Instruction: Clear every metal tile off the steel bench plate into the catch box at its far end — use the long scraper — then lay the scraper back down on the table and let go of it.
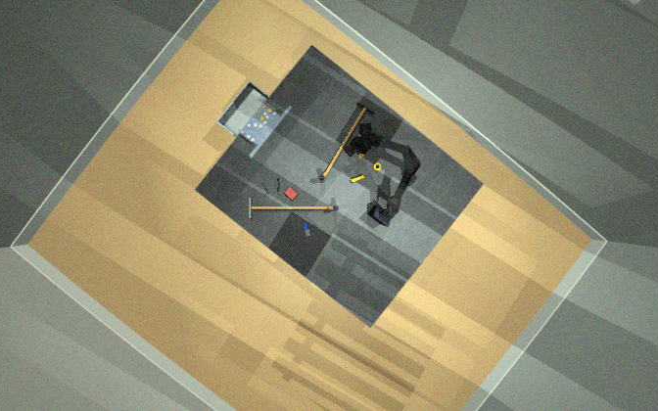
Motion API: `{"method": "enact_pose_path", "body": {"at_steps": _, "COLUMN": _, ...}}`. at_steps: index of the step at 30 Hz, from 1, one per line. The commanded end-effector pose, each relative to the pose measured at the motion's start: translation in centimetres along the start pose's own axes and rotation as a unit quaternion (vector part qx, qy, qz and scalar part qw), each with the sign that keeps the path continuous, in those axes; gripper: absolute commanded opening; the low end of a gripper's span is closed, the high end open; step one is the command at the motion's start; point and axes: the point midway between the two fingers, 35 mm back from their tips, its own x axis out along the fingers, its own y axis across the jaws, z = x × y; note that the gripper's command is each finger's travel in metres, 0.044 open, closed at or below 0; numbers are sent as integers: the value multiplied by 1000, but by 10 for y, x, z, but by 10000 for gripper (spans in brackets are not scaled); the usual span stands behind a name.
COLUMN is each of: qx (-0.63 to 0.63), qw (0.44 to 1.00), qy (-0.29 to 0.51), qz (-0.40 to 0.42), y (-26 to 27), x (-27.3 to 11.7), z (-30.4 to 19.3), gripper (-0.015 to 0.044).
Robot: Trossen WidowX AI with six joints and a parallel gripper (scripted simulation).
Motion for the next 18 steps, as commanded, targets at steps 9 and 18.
{"method": "enact_pose_path", "body": {"at_steps": 9, "qx": -25, "qw": 999, "qy": -15, "qz": -30, "y": -37, "x": -2, "z": -9, "gripper": 0}}
{"method": "enact_pose_path", "body": {"at_steps": 18, "qx": -46, "qw": 997, "qy": -26, "qz": -51, "y": -64, "x": -4, "z": -14, "gripper": 0}}
